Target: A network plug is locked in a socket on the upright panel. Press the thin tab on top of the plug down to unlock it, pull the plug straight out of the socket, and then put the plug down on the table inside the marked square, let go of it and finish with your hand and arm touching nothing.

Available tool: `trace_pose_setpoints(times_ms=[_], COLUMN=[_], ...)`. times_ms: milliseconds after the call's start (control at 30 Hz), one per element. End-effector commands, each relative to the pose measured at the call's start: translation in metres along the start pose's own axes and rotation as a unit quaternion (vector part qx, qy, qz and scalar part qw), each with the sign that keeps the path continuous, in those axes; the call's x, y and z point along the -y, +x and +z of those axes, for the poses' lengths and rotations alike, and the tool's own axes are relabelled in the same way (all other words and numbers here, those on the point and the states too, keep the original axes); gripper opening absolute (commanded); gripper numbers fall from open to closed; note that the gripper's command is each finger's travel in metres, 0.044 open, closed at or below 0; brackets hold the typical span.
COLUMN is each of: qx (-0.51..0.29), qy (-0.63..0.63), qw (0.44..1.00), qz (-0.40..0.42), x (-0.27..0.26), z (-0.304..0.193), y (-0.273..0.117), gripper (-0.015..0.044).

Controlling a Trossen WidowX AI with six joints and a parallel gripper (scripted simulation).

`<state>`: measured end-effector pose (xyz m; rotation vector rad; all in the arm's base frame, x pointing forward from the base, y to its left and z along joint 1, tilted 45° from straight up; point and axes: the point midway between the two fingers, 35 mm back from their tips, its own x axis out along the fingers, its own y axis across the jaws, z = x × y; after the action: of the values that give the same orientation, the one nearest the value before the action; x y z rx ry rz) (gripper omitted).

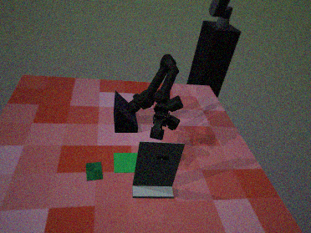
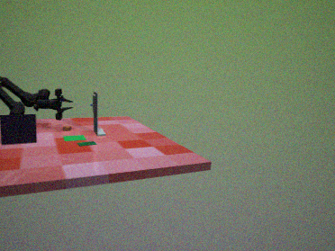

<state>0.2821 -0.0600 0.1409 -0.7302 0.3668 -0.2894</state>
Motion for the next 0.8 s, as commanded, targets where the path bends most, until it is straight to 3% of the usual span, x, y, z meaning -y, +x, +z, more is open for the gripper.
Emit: trace_pose_setpoints(times_ms=[0, 767], qx=[-0.004, -0.003], qy=[-0.006, -0.006], qw=[1.0, 1.0], qz=[-0.001, -0.002], x=[0.0, -0.001], z=[0.0, 0.012], y=[0.004, 0.057], gripper=[0.0156, 0.0156])
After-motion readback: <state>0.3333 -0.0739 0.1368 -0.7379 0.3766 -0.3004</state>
